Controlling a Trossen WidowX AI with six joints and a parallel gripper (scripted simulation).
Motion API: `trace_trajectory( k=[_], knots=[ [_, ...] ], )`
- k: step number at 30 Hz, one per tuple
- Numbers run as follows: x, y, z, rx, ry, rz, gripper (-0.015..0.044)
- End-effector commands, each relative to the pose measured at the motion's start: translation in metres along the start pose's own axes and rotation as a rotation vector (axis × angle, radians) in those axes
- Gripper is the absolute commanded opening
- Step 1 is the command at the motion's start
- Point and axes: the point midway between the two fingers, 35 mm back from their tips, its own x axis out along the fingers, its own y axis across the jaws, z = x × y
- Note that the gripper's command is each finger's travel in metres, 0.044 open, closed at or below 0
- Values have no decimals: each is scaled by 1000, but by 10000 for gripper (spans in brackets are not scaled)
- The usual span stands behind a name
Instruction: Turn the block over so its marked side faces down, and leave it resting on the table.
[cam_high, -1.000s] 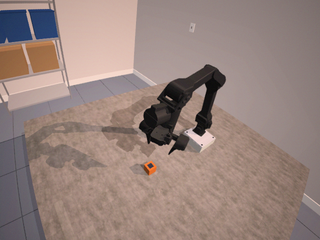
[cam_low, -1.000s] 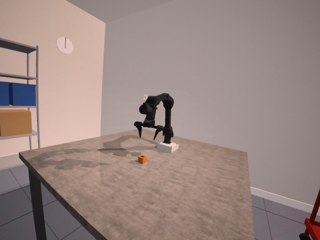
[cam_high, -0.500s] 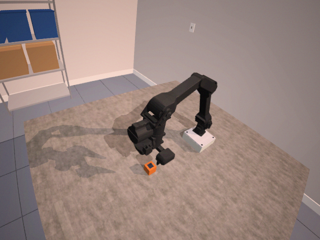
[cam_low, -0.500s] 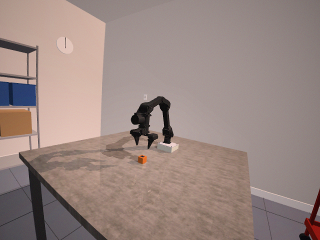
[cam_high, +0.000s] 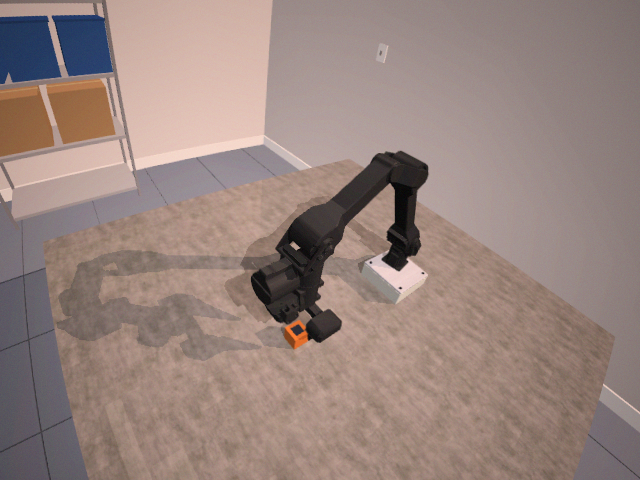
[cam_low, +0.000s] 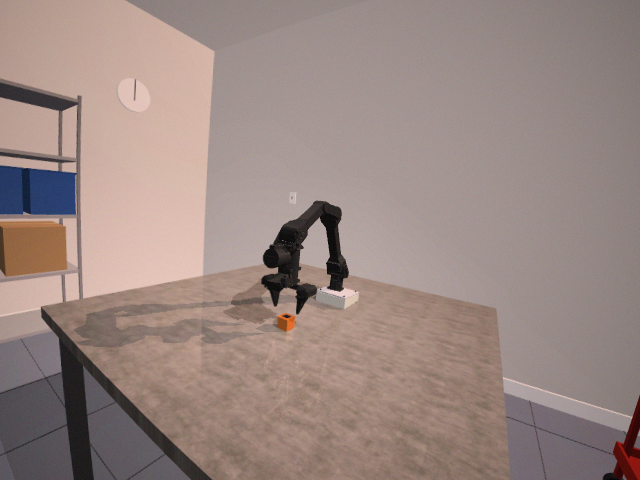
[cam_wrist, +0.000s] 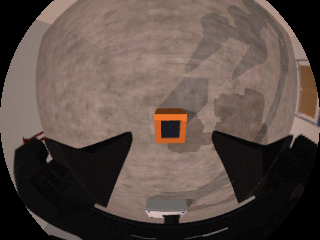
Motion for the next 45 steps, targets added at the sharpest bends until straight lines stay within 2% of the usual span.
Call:
trace_trajectory(
  k=[1, 23, 33, 45],
  knots=[
    [7, 1, -2, 4, 8, 3, 440],
    [39, 1, -2, 4, 8, 3, 440],
    [39, 1, -2, 4, 8, 3, 177],
    [39, 1, -2, 4, 8, 3, 97]
  ],
)
